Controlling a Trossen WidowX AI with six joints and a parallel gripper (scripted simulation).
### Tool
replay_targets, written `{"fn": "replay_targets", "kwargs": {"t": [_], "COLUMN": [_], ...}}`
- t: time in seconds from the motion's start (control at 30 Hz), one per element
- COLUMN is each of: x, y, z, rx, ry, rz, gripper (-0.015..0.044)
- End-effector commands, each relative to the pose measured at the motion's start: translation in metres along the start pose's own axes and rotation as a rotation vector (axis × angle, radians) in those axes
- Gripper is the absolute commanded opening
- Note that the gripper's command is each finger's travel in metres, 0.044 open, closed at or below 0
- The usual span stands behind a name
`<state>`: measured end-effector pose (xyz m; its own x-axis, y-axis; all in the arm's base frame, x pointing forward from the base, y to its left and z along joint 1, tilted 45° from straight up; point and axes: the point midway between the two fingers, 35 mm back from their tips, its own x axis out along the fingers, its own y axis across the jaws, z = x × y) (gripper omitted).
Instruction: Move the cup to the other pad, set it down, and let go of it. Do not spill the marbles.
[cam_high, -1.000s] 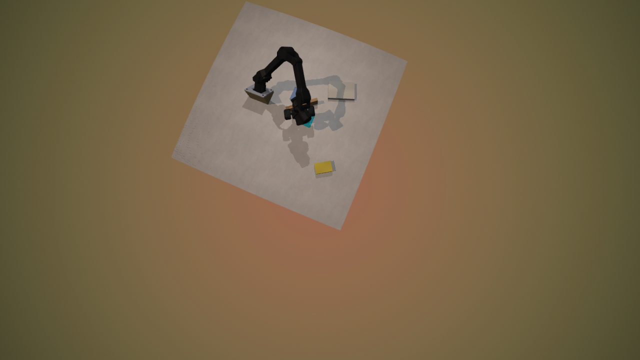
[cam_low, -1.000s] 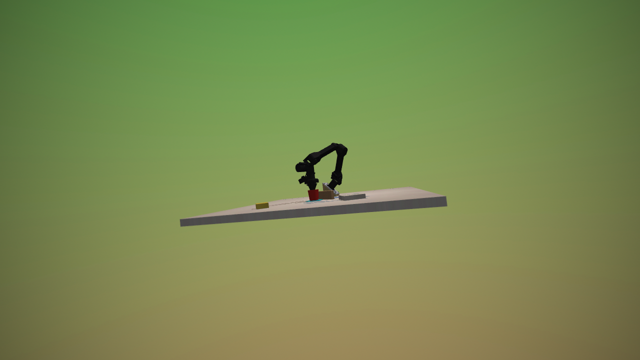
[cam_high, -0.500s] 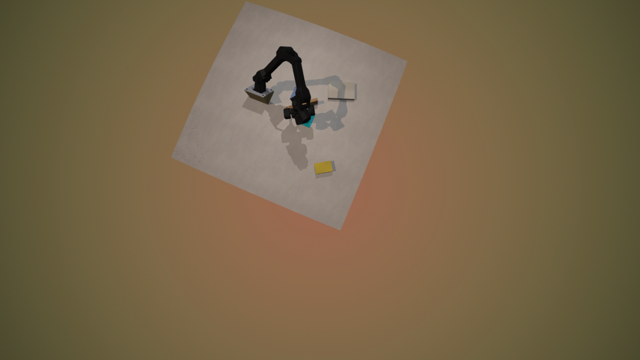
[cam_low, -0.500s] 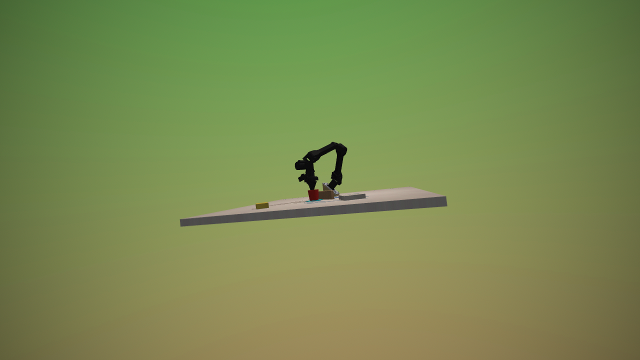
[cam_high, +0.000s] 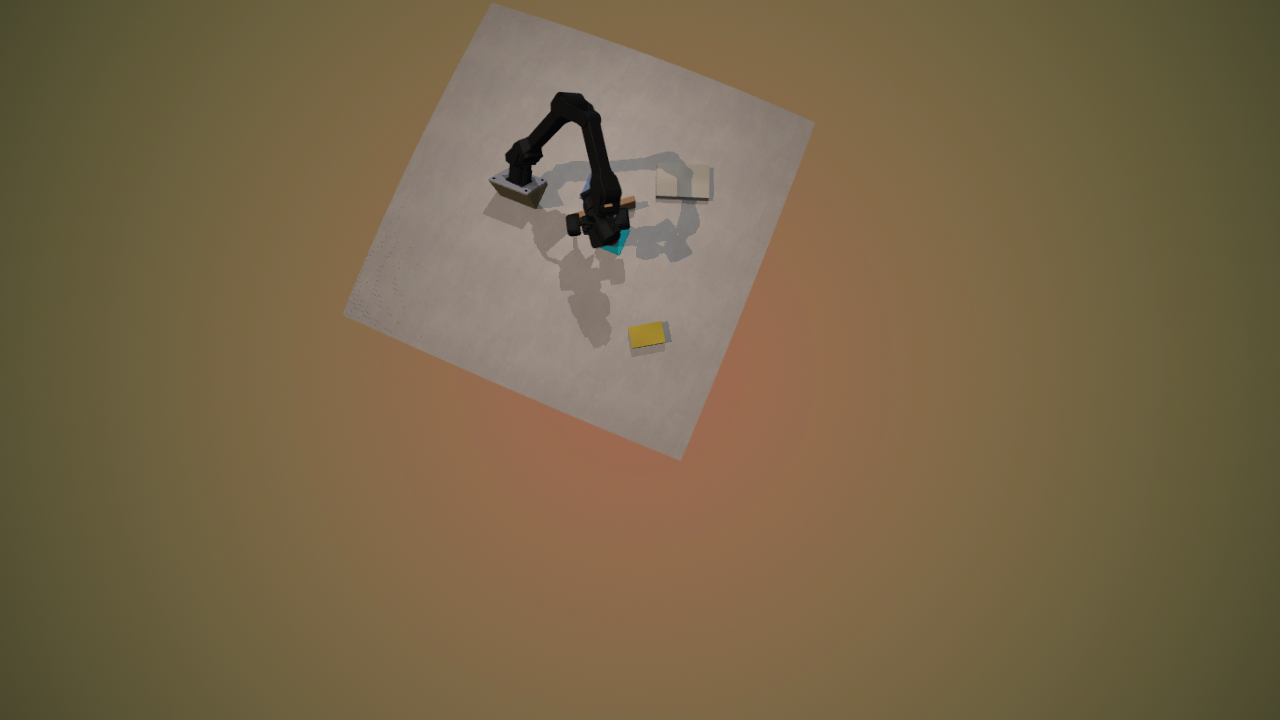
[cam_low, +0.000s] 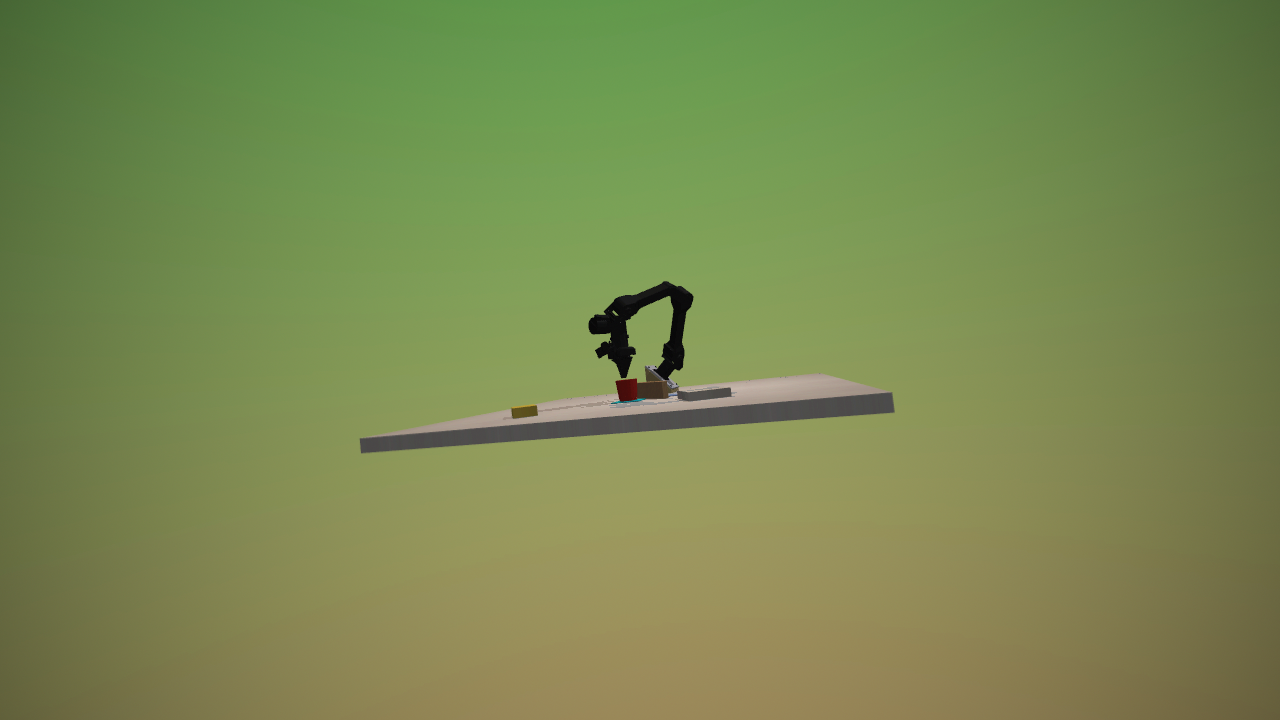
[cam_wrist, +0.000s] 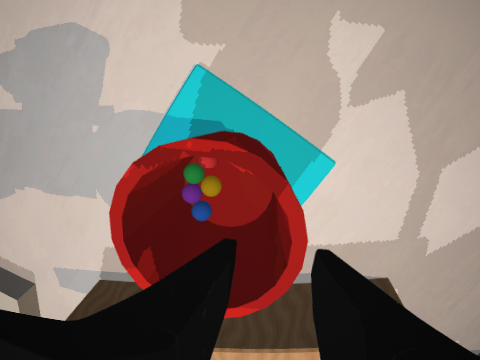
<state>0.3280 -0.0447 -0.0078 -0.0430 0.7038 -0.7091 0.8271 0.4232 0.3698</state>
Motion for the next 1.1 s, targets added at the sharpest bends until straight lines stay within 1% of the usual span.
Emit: {"fn": "replay_targets", "kwargs": {"t": [0.0,0.2,0.47,0.6,1.07], "x": [-0.005,-0.013,-0.009,-0.014,-0.058], "y": [0.000,0.000,0.000,0.000,0.003], "z": [0.000,0.000,0.000,0.001,0.002], "rx": [-0.006,-0.005,0.001,0.001,-0.003], "ry": [-0.002,-0.001,0.001,0.000,-0.002], "rz": [-0.004,-0.004,0.001,0.000,-0.004], "gripper": [0.0128,0.0128,0.0338,0.0440,0.0440]}}
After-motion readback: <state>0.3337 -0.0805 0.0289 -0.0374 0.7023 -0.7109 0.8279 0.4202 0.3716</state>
